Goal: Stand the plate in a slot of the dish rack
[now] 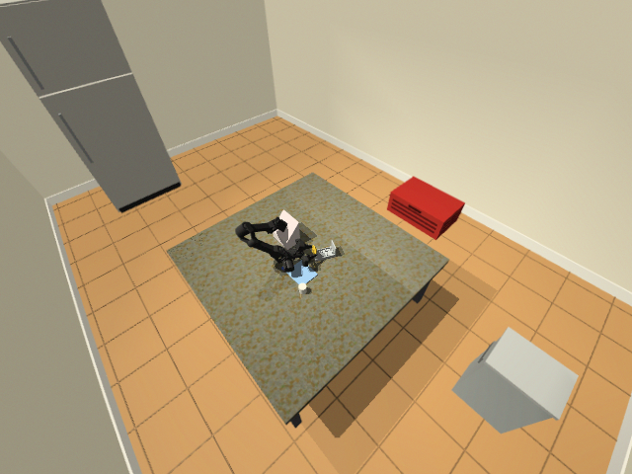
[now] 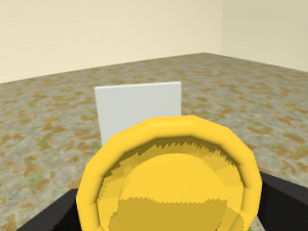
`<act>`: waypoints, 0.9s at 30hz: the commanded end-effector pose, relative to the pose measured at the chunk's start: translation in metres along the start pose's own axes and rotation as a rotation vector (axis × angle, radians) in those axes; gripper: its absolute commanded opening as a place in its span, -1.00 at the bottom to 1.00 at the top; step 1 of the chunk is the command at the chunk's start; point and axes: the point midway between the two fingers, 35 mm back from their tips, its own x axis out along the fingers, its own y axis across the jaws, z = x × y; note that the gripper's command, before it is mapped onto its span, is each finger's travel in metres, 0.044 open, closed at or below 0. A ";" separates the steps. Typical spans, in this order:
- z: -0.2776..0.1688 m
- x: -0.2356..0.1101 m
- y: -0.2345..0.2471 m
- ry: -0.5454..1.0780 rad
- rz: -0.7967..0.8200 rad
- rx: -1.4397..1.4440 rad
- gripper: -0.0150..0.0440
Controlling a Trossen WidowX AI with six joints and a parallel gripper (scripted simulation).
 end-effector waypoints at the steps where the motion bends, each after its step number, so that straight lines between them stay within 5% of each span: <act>1: 0.001 0.004 0.003 0.002 0.005 0.006 -0.49; 27: -0.019 0.035 0.006 -0.002 0.004 -0.001 -0.49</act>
